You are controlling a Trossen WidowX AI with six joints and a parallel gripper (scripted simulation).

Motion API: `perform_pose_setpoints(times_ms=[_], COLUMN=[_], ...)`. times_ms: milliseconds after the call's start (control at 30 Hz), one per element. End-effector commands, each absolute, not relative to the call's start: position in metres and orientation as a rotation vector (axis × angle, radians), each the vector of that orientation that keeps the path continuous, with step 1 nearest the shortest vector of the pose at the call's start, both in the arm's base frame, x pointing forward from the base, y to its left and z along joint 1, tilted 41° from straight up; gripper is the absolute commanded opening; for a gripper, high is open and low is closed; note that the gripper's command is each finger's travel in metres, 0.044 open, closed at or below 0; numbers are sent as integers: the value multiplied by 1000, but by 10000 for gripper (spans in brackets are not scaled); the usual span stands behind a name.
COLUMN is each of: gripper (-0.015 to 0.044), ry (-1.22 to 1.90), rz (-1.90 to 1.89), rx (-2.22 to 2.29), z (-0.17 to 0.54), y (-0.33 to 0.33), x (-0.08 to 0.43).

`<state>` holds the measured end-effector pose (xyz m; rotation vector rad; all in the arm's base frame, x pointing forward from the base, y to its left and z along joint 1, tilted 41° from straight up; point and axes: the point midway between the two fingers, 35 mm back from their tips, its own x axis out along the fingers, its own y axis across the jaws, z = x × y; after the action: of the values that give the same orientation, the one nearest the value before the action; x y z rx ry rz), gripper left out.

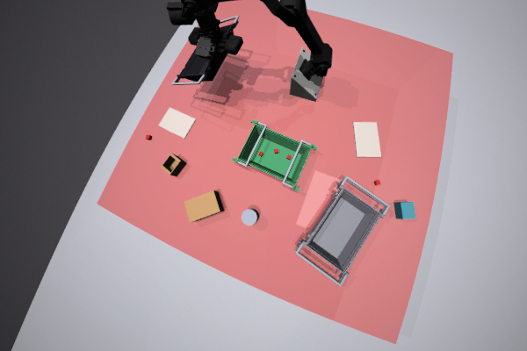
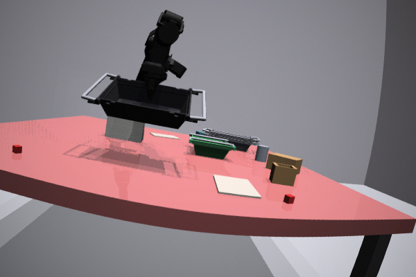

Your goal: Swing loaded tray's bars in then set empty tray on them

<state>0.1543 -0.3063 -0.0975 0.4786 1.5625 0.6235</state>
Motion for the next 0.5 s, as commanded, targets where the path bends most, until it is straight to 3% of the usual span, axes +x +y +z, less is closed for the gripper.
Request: perform_pose_setpoints(times_ms=[0, 467], gripper=[0, 0], ry=[1547, 1459], rz=[634, 785], rx=[428, 237], z=[-89, -58], y=[-308, -284], x=[164, 211])
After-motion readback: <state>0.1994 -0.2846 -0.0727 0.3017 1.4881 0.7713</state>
